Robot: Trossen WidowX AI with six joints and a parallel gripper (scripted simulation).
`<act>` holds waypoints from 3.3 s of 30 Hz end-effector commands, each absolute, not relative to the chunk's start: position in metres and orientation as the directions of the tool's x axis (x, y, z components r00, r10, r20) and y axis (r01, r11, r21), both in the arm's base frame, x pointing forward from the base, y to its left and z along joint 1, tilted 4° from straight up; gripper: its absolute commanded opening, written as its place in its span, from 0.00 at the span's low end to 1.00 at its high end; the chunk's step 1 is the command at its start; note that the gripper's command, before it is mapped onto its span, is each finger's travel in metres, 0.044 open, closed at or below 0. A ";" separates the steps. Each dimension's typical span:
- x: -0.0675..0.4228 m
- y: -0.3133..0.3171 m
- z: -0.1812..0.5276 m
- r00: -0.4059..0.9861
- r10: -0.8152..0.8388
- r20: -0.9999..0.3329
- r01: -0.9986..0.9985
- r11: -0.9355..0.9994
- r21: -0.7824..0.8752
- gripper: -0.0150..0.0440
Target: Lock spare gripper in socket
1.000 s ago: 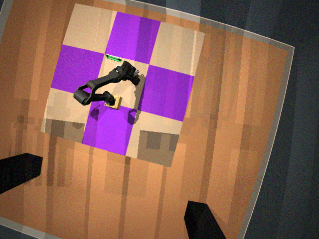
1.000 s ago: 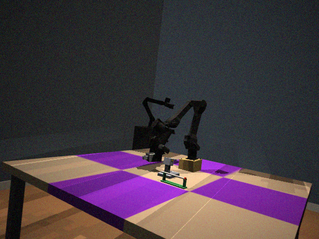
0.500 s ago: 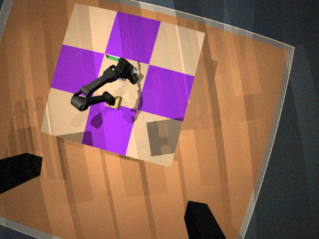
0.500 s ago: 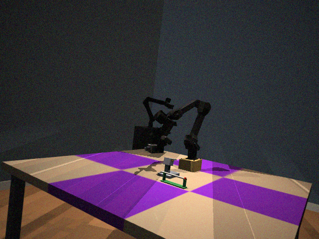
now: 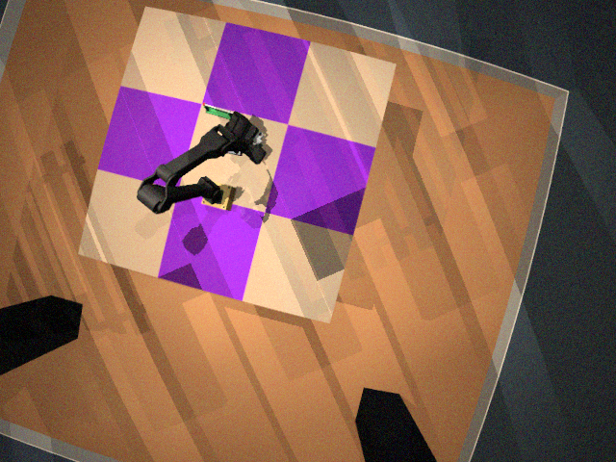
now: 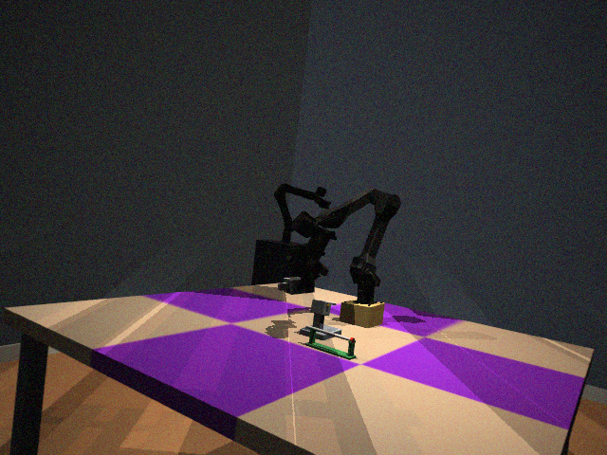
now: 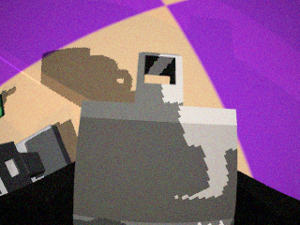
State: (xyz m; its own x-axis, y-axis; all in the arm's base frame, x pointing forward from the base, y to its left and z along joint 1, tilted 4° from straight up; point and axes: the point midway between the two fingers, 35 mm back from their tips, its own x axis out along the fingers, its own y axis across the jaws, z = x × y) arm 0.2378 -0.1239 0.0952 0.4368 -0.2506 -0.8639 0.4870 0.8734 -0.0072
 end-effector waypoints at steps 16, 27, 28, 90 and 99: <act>0.243 -0.087 0.094 0.319 0.101 -0.942 0.594 0.753 0.282 0.25; 0.243 -0.063 0.101 0.234 0.321 -0.918 0.705 0.594 0.387 0.25; 0.243 -0.061 0.102 0.227 0.340 -0.913 0.716 0.577 0.393 0.25; 0.272 -0.021 0.117 0.122 0.800 -0.587 0.976 0.009 0.215 0.25; 0.275 -0.022 0.104 0.122 0.800 -0.588 0.976 0.010 0.216 0.25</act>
State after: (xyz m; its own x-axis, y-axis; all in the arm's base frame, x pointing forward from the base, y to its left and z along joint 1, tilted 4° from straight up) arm 0.2744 -0.0230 0.1081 0.1203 0.7923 -0.5982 0.9749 0.0195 0.2218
